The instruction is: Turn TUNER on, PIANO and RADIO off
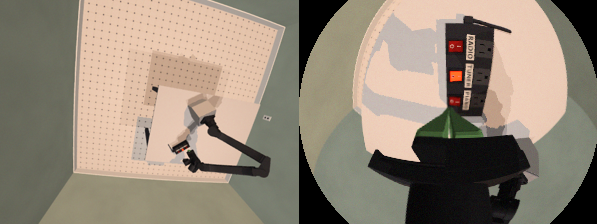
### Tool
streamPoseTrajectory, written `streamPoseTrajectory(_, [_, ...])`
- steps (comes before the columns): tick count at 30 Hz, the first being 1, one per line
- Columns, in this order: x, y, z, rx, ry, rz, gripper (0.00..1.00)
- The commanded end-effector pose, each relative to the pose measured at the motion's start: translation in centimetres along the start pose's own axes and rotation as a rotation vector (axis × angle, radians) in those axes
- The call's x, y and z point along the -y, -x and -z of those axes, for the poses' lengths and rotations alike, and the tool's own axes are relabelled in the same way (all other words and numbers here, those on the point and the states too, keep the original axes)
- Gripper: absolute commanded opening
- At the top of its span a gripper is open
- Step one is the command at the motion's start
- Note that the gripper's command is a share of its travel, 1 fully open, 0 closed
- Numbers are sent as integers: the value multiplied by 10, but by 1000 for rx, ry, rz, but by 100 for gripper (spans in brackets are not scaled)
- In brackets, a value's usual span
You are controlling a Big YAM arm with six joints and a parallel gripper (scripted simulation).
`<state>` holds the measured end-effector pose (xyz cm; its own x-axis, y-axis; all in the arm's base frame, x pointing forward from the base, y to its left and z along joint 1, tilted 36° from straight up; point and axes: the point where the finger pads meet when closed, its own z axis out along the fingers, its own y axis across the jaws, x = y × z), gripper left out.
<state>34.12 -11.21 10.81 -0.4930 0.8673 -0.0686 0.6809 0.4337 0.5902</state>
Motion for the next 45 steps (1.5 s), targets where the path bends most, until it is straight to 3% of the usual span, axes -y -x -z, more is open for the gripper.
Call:
streamPoseTrajectory(1, [-7, 9, 18, 25, 11, 28, 0])
streamPoseTrajectory(4, [-6, 8, 18, 22, 10, 26, 0])
streamPoseTrajectory(5, [-7, 3, 9, -11, -2, 33, 0])
streamPoseTrajectory(11, [-11, 8, 17, 17, 11, 42, 0])
streamPoseTrajectory(25, [-10, 7, 16, 14, 10, 41, 0])
streamPoseTrajectory(26, [-10, 7, 16, 15, 10, 40, 100])
streamPoseTrajectory(36, [-12, 14, 54, 37, 16, 37, 100])
streamPoseTrajectory(38, [-12, 14, 54, 37, 16, 37, 100])
streamPoseTrajectory(45, [-13, 14, 102, 42, 13, 41, 100])
